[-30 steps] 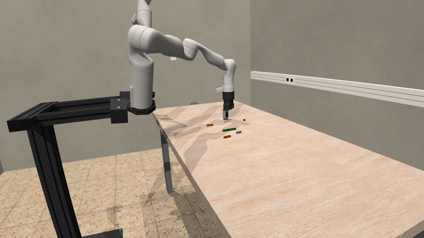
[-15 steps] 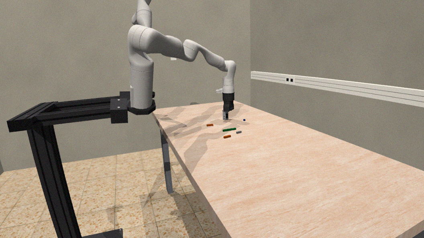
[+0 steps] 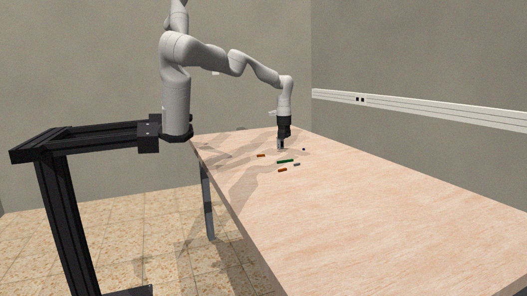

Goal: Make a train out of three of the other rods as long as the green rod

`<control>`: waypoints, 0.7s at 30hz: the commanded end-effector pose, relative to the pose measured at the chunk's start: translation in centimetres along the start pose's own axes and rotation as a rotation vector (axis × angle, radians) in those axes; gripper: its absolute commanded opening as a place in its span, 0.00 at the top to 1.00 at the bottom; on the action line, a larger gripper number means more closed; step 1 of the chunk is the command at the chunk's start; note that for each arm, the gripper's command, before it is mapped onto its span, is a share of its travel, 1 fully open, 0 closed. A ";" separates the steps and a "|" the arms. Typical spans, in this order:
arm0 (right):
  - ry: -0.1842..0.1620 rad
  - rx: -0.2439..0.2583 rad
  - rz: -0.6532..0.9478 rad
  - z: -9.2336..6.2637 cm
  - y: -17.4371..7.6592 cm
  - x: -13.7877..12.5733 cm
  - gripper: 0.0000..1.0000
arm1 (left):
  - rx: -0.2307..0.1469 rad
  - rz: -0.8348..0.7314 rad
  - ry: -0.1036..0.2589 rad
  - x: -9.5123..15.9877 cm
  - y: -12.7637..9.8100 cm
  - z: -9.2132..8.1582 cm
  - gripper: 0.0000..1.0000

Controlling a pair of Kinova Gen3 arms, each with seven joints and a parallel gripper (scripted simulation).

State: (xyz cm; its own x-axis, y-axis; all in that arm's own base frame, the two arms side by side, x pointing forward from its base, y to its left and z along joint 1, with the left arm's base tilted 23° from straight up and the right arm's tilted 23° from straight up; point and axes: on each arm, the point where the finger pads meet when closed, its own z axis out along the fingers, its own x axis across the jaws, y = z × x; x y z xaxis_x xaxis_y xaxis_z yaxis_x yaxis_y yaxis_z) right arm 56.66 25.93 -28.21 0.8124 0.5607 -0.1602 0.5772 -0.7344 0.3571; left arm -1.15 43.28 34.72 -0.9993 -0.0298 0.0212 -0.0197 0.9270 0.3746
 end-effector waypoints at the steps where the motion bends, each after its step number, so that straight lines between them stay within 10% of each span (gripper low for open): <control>1: 0.003 0.000 0.000 -0.2 0.0 0.1 0.46 | -0.002 0.000 0.000 0.0 0.0 -0.1 0.00; 20: 0.003 0.000 0.000 -0.2 0.0 0.1 0.46 | -0.002 0.000 0.000 0.0 0.0 -0.1 0.00; 21: 0.003 0.000 0.000 -0.2 0.0 0.1 0.76 | -0.002 0.000 0.000 0.0 0.0 -0.1 0.00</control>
State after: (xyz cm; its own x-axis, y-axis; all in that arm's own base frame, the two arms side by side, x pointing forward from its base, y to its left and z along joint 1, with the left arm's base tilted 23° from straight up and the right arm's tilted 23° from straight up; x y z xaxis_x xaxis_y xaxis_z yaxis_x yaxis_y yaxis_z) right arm 56.66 25.93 -28.21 0.8124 0.5607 -0.1602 0.5772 -0.7344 0.3571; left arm -1.15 43.28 34.72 -0.9993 -0.0298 0.0212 -0.0197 0.9270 0.3746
